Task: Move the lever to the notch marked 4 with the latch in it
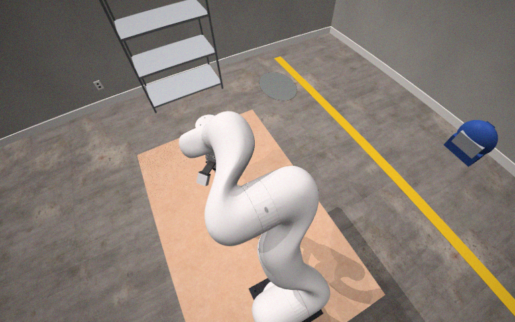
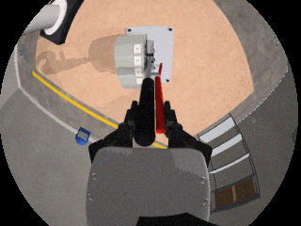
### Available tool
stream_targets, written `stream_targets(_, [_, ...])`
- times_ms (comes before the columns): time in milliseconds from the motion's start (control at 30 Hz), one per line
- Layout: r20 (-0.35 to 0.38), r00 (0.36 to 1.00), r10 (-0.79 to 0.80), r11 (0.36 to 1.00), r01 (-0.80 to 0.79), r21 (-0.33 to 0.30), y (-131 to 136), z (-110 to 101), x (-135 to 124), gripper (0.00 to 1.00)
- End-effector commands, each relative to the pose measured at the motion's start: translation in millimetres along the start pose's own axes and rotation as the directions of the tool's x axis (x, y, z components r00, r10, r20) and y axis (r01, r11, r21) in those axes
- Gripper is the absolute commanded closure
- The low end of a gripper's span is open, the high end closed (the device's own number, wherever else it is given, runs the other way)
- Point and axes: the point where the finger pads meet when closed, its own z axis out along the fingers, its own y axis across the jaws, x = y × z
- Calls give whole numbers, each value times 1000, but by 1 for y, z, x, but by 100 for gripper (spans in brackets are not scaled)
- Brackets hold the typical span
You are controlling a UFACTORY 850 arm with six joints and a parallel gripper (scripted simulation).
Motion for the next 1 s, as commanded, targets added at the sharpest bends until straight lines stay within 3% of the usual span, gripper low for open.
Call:
stream_targets(0, [1,1000,0,1000,0,-1,0,-2,4,100])
stream_targets(967, [1,1000,0,1000,0,-1,0,-1,58,100])
